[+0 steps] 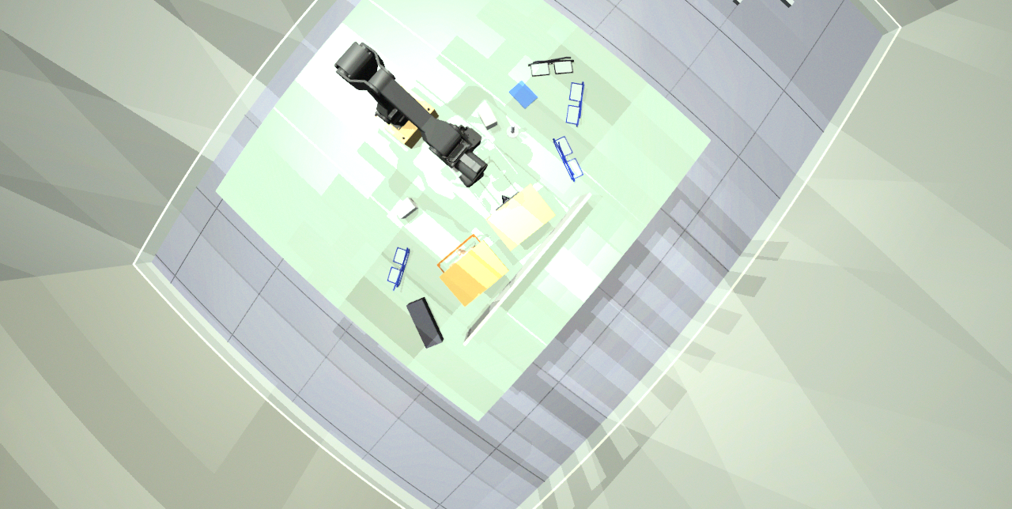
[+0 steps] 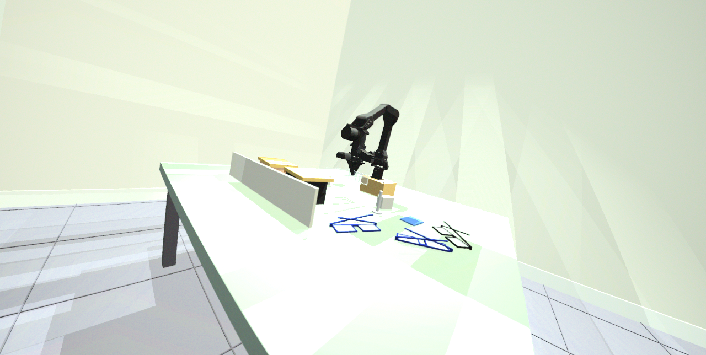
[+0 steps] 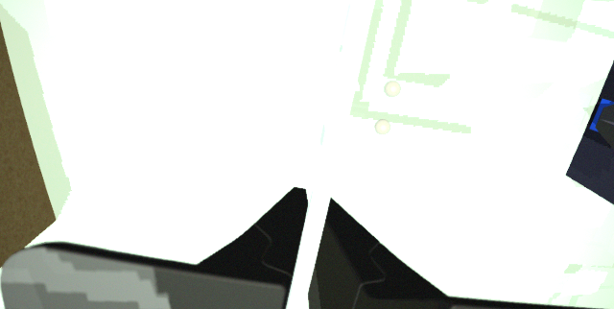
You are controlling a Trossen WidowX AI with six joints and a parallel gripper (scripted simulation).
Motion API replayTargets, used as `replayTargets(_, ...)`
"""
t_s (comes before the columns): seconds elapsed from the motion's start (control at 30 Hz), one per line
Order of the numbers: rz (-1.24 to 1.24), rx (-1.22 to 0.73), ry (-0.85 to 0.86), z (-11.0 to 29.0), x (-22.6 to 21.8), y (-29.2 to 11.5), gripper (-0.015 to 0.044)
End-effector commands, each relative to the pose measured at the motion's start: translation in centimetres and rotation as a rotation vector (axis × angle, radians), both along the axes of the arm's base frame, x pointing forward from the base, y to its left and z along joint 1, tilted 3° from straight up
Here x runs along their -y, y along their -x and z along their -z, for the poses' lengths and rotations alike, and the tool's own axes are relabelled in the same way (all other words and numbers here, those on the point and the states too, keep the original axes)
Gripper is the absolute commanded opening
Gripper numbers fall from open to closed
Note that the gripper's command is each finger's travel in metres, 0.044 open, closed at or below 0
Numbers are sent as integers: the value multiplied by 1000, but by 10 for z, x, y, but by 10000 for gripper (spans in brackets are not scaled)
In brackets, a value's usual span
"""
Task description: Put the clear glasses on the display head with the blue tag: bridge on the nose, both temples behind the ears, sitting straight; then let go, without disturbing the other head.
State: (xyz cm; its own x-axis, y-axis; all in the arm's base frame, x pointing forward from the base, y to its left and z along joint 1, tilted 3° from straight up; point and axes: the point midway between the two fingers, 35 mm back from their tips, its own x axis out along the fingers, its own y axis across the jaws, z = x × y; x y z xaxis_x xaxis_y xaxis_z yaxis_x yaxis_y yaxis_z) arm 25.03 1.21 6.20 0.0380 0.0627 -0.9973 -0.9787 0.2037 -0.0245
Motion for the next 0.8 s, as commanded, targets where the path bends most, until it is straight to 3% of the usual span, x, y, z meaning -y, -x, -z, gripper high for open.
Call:
replayTargets(0.0, 1, -8, -3, 6, -1, 2, 0)
replayTargets(0.77, 1, -8, -4, 26, -2, 1, 0)
